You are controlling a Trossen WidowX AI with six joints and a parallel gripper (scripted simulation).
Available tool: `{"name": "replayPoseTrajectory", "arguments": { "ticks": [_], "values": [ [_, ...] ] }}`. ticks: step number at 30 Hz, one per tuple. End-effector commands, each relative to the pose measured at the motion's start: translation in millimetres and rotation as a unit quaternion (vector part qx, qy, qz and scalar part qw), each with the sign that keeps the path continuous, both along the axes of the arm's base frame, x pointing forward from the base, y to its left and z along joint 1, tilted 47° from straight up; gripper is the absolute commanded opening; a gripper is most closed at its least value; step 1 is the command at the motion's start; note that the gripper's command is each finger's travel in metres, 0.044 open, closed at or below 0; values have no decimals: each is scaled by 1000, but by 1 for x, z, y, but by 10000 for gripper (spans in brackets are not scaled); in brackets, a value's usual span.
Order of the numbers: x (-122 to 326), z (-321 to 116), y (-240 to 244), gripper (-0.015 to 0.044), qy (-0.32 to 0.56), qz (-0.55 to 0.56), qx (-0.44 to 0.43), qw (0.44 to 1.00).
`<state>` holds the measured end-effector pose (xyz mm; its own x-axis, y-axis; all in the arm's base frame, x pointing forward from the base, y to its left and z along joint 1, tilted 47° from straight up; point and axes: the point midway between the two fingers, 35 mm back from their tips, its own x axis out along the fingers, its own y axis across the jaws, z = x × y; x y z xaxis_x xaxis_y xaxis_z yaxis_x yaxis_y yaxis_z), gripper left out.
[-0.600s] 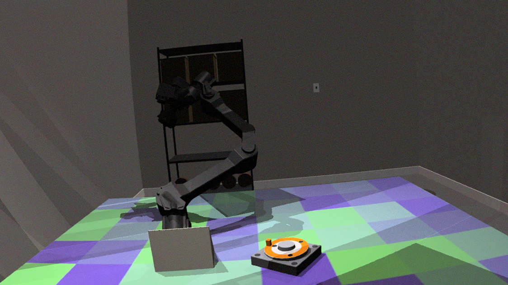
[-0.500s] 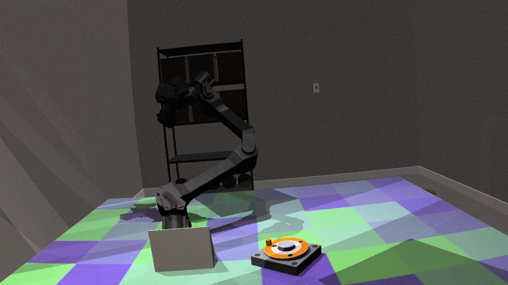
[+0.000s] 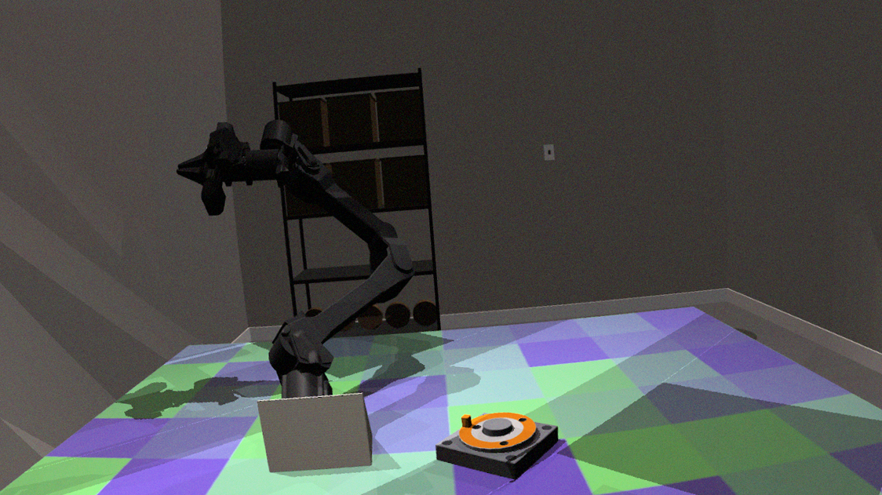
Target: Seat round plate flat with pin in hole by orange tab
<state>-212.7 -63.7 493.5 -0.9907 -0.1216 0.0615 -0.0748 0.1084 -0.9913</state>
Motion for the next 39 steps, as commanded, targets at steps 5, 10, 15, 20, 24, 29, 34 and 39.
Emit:
{"name": "replayPoseTrajectory", "arguments": {
  "ticks": [5,10,15,20,24,29,34,39],
  "values": [
    [-5,-73,-115,0,-133,184,13,974],
    [18,-116,-174,0,-202,273,34,940],
    [54,-159,-219,0,-268,344,63,898],
    [114,-213,-257,0,-352,422,122,827],
    [154,-245,-269,0,-399,455,160,780],
    [229,-300,-269,0,-482,491,236,687],
    [289,-346,-248,0,-535,497,318,605],
    [337,-383,-213,0,-570,484,397,532]
  ]
}}
